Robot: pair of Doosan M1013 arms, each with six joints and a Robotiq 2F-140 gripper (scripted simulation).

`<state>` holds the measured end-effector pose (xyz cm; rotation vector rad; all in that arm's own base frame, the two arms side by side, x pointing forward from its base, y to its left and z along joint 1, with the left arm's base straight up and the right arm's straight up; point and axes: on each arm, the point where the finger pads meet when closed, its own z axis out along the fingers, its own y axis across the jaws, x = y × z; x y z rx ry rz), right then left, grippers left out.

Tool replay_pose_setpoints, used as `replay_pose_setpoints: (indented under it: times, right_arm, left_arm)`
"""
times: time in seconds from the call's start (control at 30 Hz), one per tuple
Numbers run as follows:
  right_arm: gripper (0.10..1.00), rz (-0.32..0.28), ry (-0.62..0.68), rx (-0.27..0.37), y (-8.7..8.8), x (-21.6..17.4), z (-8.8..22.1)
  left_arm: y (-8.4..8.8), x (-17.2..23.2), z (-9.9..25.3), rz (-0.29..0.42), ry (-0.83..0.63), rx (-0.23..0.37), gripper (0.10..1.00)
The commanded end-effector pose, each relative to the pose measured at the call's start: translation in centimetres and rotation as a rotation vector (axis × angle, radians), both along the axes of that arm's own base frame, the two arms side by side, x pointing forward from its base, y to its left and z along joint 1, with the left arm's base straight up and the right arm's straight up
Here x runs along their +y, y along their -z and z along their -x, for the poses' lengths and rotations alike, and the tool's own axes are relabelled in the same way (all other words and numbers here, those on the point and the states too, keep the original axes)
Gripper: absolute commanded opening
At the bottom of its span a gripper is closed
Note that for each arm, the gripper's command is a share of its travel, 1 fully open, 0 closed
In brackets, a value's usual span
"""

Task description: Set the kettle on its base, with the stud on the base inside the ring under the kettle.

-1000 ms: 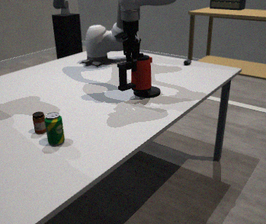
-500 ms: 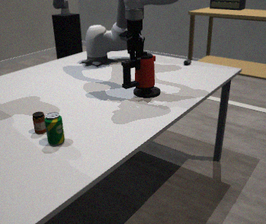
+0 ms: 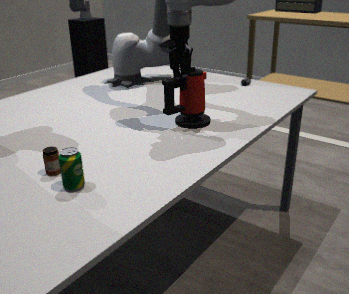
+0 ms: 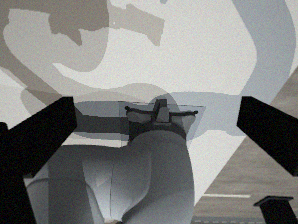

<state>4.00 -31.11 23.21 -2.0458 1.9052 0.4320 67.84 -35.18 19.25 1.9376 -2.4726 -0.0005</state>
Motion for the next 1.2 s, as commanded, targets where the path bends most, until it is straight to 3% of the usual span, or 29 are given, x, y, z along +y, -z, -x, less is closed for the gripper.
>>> replay_pose_setpoints:
  times: [0.0,1.17]
  right_arm:
    - [1.000,0.001,0.000,-0.001,-0.04,-0.03,-0.01]
    - [1.000,0.001,0.000,-0.001,-0.04,-0.03,-0.01]
  left_arm:
    - [-0.12,0.19,-0.02,0.001,0.000,-0.002,0.099]
    - [-0.12,0.52,0.02,0.001,0.000,-0.002,0.099]
